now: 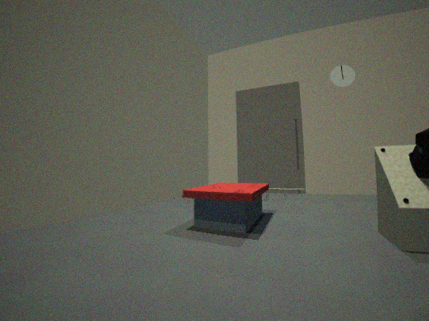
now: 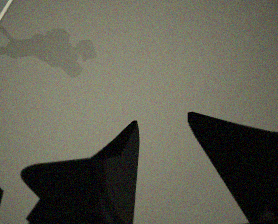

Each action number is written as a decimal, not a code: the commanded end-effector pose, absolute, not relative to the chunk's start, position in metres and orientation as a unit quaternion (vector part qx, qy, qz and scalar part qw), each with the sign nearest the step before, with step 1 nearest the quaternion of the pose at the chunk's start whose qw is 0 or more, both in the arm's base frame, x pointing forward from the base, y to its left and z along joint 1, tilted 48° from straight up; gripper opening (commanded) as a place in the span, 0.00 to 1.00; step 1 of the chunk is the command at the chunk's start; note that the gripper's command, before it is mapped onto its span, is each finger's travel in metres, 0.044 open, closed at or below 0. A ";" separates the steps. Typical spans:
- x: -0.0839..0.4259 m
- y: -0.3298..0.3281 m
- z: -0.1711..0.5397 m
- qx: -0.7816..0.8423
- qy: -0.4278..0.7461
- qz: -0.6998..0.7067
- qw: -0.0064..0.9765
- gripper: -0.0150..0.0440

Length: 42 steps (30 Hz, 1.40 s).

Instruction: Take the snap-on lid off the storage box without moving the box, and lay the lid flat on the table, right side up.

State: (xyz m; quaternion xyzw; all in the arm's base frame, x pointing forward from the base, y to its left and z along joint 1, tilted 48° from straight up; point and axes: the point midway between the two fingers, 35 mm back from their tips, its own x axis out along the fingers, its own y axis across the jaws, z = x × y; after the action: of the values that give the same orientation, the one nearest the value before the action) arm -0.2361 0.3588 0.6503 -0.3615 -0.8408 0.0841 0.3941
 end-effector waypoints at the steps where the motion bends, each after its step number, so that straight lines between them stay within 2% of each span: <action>1: -0.200 0.381 0.641 -0.366 -0.825 0.129 0.412 0.65; 14: -0.118 0.423 0.611 -0.380 -0.774 0.225 0.454 0.65; 28: 0.043 0.455 0.556 -0.396 -0.626 0.371 0.560 0.65; 32: 0.098 0.451 0.537 -0.392 -0.567 0.404 0.601 0.65; 35: 0.118 0.448 0.528 -0.387 -0.541 0.418 0.618 0.65; 42: 0.208 0.423 0.484 -0.347 -0.409 0.469 0.702 0.65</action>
State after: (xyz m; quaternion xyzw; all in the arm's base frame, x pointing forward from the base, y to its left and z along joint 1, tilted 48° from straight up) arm 0.1745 0.4347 0.5035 -0.3631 -0.4619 0.4509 0.6720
